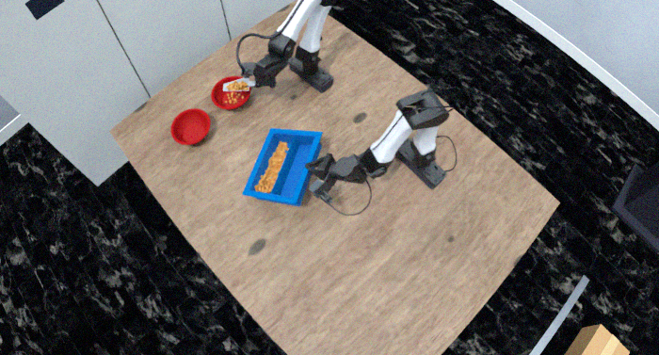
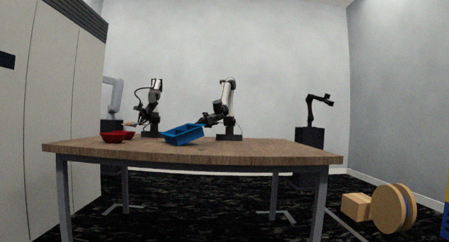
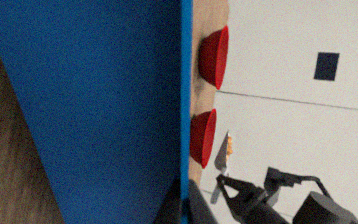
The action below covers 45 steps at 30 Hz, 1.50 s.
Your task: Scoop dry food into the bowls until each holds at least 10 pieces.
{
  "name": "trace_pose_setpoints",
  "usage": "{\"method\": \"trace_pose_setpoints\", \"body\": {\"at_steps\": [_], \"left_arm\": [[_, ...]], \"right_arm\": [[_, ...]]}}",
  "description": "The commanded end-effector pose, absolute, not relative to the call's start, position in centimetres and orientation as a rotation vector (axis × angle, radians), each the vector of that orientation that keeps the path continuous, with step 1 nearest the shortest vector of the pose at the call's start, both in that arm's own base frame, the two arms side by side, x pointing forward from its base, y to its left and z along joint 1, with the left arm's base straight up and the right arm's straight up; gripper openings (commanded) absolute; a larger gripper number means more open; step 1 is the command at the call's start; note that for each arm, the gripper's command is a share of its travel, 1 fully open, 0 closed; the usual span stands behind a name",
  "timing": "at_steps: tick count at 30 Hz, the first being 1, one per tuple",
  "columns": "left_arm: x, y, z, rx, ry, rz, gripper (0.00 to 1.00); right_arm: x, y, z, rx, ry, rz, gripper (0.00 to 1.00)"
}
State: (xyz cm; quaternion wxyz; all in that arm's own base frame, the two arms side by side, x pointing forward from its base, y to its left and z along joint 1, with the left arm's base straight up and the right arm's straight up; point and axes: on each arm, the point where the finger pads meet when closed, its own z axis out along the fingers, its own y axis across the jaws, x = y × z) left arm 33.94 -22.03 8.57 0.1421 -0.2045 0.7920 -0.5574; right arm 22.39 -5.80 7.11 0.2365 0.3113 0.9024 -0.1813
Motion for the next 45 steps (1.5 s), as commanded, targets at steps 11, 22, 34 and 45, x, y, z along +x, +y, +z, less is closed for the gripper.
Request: {"method": "trace_pose_setpoints", "body": {"at_steps": [11, 22, 34, 45], "left_arm": [[35.2, -22.7, 12.7, -0.44, 2.171, -1.643, 0.0], [35.2, -22.7, 12.7, -0.44, 2.171, -1.643, 0.0], [35.2, -22.7, 12.7, -0.44, 2.171, -1.643, 0.0], [35.2, -22.7, 12.7, -0.44, 2.171, -1.643, 0.0]], "right_arm": [[23.9, -5.7, 9.1, 0.87, 2.454, -0.379, 0.0], [23.6, -5.9, 9.4, 0.889, 2.489, -0.324, 0.0], [23.7, -6.0, 9.8, 0.905, 2.507, -0.262, 0.0], [24.0, -5.9, 9.9, 0.903, 2.525, -0.22, 0.0]]}}
